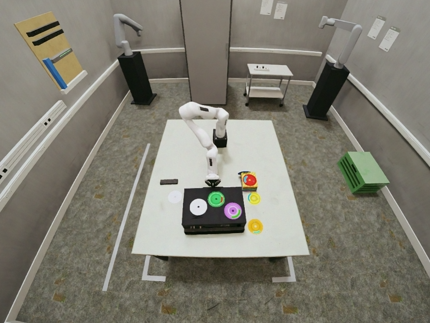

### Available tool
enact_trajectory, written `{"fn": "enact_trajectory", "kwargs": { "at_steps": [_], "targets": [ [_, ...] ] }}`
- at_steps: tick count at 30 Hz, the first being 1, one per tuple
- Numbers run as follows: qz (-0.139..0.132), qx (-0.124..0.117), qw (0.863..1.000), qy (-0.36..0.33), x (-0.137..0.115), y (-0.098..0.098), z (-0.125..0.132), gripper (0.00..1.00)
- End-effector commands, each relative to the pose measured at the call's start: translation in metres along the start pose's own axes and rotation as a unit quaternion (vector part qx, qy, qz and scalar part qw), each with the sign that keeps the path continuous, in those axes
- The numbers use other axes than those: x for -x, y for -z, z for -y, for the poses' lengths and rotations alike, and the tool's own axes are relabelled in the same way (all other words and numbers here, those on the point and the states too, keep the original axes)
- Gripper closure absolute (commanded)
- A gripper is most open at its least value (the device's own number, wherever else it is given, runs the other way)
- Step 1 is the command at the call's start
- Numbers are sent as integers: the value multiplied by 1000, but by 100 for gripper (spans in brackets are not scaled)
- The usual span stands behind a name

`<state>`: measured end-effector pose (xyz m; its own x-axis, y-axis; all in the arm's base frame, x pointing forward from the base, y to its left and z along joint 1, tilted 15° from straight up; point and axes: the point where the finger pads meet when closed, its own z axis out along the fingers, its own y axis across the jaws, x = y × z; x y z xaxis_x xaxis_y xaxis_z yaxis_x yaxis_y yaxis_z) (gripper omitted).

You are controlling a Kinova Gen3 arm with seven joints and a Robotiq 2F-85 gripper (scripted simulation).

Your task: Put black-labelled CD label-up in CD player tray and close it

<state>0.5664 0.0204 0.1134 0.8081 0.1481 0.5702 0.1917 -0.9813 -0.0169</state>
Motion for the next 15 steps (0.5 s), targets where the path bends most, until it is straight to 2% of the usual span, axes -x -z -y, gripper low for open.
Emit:
{"fn": "enact_trajectory", "kwargs": {
  "at_steps": [1,6,15],
  "targets": [
    [-2,0,1000,1,-2,1,1,90],
    [-2,0,1000,1,2,2,1,90],
    [-2,0,1000,1,25,10,1,90]
  ]
}}
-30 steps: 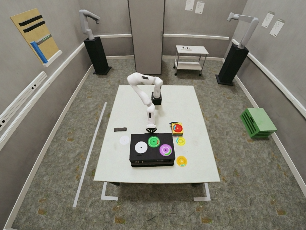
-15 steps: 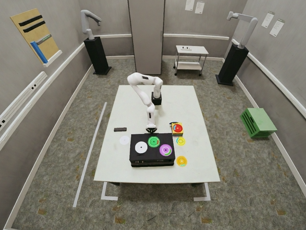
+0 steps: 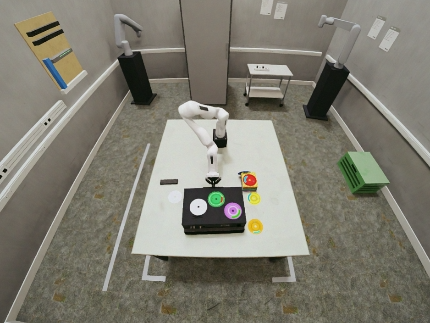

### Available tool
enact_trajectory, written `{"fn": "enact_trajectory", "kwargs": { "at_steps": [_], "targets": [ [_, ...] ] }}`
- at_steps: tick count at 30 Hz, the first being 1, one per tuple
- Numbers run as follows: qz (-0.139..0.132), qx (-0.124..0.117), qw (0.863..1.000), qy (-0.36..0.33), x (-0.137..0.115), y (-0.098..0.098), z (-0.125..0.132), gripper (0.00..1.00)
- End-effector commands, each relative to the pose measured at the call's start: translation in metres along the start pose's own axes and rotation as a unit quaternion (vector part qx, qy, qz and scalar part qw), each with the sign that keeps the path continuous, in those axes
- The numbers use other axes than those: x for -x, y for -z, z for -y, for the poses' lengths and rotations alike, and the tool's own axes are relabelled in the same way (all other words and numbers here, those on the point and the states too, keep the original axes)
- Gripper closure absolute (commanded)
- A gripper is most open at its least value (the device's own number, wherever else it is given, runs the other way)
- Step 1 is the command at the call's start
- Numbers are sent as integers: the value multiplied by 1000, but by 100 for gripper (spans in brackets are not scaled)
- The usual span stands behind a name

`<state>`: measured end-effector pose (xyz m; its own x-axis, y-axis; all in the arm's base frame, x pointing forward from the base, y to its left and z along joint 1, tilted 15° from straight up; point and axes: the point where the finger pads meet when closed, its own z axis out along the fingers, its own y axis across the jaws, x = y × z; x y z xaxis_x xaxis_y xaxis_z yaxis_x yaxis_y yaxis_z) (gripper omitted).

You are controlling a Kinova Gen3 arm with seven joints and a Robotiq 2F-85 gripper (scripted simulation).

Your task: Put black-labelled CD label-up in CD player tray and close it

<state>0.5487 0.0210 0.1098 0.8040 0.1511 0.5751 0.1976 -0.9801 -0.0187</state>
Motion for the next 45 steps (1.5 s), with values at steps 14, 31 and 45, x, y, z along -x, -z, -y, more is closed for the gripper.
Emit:
{"fn": "enact_trajectory", "kwargs": {
  "at_steps": [14,31,45],
  "targets": [
    [1,2,1000,-1,8,7,-3,90],
    [1,2,1000,-1,-3,38,-3,90],
    [1,2,1000,-1,-12,62,-3,90]
  ]
}}
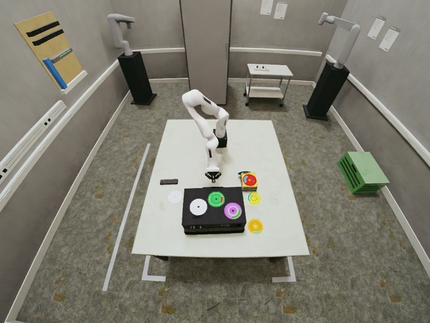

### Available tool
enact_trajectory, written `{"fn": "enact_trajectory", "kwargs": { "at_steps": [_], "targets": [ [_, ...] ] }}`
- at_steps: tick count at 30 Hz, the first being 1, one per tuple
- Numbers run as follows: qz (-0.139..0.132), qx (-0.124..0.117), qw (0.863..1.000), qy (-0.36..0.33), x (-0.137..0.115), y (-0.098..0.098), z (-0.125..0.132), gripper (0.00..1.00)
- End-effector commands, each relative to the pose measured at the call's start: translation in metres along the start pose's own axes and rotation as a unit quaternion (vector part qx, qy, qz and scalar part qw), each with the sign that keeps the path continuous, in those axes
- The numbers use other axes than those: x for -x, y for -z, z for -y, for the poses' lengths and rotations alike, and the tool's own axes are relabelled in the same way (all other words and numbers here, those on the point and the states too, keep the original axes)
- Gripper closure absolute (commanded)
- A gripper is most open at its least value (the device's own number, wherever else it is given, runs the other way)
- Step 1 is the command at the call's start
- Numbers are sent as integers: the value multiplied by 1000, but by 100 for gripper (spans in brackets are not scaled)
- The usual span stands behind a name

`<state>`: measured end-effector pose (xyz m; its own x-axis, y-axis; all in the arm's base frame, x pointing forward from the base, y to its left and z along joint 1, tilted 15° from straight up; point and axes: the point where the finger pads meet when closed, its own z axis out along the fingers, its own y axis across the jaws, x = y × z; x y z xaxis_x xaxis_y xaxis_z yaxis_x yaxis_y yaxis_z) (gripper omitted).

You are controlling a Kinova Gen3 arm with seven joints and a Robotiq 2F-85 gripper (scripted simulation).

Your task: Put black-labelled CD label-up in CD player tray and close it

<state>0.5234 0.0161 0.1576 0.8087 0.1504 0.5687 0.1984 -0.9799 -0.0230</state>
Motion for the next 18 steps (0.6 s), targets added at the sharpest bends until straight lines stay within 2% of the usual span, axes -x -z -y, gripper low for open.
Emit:
{"fn": "enact_trajectory", "kwargs": {
  "at_steps": [1,18],
  "targets": [
    [-3,4,1000,0,-6,10,-4,90],
    [-3,4,1000,0,-16,38,-4,90]
  ]
}}
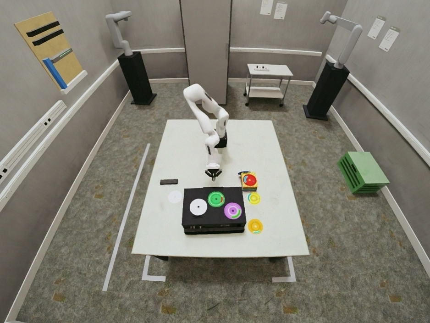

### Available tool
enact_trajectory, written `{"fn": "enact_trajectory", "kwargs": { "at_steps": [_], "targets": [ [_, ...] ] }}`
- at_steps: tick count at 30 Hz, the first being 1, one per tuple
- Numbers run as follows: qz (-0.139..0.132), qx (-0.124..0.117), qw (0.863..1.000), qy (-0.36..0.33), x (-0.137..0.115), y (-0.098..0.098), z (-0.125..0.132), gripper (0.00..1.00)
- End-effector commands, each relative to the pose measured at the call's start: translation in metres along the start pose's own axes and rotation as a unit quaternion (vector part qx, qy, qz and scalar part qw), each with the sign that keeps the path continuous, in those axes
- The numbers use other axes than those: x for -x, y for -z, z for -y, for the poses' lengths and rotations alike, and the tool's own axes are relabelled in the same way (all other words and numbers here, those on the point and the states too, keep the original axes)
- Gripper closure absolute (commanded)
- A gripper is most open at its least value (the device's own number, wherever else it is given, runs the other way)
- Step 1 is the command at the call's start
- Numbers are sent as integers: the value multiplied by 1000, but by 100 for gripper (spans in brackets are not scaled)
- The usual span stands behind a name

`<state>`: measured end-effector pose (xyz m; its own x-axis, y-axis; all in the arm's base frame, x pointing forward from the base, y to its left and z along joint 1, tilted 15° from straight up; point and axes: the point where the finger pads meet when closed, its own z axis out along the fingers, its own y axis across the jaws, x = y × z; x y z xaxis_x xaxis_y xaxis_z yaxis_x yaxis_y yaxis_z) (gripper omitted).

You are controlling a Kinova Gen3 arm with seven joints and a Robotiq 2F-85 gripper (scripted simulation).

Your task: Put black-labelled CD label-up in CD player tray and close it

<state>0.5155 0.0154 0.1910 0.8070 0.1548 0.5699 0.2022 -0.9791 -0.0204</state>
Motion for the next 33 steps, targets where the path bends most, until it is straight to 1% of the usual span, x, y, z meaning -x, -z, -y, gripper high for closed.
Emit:
{"fn": "enact_trajectory", "kwargs": {
  "at_steps": [1,9,33],
  "targets": [
    [-3,4,1000,-2,-4,7,-5,90],
    [-2,4,1000,-3,-6,12,-5,90],
    [-2,4,1000,-3,-6,12,-5,90]
  ]
}}
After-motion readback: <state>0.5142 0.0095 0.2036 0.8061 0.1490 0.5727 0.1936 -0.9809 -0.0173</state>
